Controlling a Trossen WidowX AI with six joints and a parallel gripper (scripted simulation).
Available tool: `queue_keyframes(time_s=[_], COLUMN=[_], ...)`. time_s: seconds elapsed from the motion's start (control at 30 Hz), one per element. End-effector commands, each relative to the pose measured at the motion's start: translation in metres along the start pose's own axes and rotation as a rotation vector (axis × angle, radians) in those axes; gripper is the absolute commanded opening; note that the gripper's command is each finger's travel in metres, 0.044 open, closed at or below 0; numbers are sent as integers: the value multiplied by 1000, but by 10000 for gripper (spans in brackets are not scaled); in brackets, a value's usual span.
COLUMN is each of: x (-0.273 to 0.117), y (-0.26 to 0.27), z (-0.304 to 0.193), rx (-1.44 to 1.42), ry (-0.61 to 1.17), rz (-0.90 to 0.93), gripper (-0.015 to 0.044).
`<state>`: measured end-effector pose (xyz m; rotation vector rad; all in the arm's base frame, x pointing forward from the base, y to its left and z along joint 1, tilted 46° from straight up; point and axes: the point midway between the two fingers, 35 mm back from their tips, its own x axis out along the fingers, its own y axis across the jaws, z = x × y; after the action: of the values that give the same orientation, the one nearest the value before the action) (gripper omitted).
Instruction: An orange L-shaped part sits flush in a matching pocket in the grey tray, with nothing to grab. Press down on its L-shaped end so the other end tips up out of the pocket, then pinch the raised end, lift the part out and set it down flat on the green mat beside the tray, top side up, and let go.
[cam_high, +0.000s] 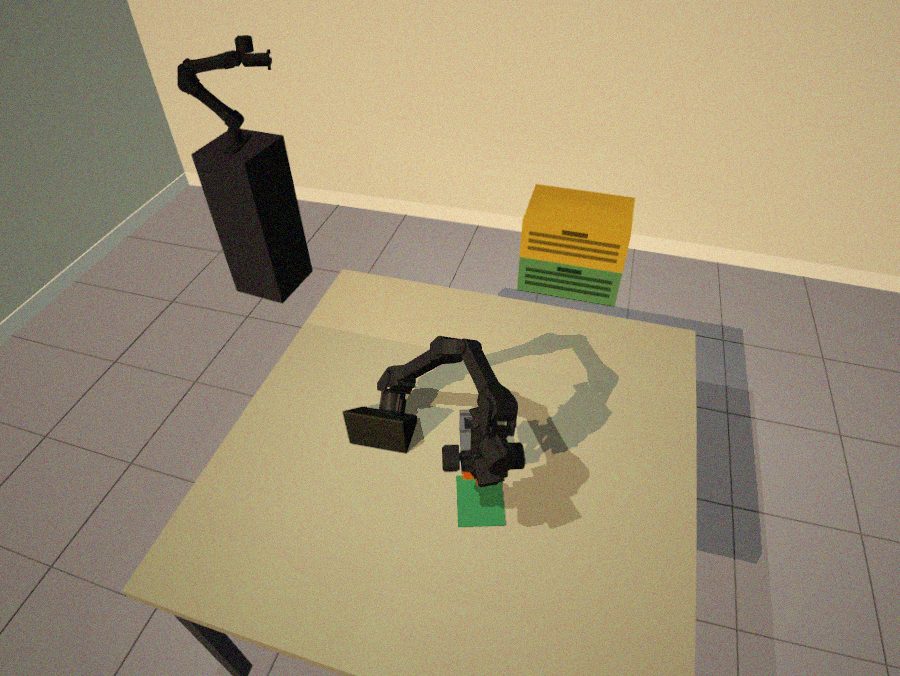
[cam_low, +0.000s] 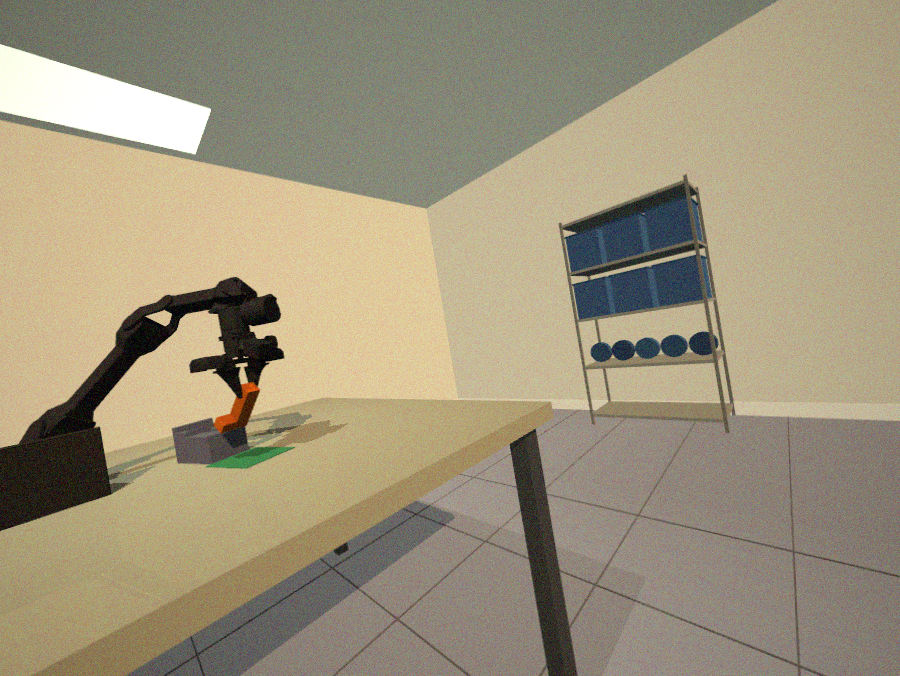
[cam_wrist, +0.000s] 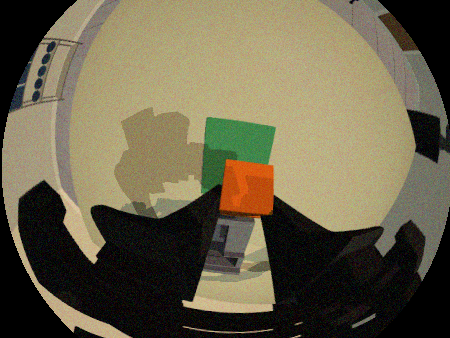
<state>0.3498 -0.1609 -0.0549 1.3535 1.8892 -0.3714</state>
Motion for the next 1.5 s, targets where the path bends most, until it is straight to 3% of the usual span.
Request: queue_keyframes(time_s=[0.0, 1.47], x=[7, 68], y=[-1, -1], z=[0, -1], rx=[4, 2], ry=[8, 15], rz=[1, 0], gripper=[0, 0])
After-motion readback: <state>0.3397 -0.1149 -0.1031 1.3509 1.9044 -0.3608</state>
